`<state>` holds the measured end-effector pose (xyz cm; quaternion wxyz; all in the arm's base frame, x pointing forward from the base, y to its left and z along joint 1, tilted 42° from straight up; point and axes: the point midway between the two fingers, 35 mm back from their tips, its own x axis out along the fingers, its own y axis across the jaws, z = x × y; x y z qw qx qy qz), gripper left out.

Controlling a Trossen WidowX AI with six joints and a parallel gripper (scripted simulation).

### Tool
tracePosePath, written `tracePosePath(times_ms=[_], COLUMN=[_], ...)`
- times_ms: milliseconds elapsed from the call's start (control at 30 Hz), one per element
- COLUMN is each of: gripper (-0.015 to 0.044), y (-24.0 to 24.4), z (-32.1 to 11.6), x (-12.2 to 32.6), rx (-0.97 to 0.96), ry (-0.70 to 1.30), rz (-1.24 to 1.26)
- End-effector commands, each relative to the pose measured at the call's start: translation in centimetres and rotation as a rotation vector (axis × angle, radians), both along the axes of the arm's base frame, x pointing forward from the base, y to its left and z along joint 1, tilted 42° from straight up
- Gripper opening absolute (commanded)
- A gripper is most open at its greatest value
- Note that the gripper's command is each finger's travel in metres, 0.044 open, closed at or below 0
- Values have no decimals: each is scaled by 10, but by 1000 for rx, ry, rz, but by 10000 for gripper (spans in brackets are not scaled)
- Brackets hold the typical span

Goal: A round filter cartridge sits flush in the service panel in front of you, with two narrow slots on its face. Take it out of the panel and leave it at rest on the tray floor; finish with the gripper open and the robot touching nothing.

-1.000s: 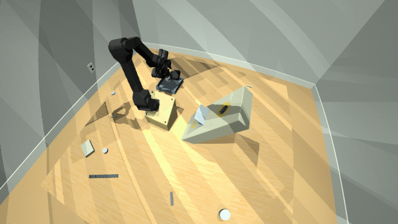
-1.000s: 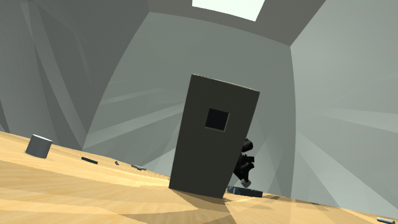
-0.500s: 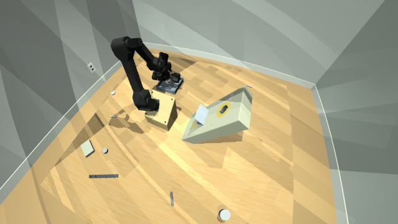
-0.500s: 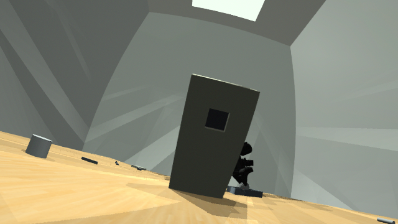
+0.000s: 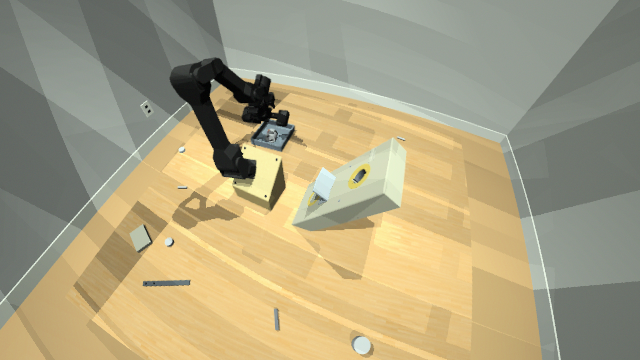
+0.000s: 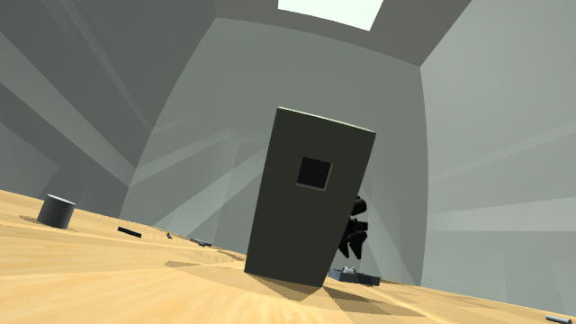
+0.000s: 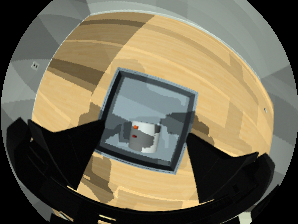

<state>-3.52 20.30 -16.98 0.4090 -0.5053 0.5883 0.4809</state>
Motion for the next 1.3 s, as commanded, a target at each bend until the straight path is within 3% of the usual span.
tracePosePath(times_ms=[0, 1267], gripper=[440, 440], y=[24, 18], z=[23, 13], x=[4, 2], rx=[28, 33], ry=[-2, 1], rz=[2, -4])
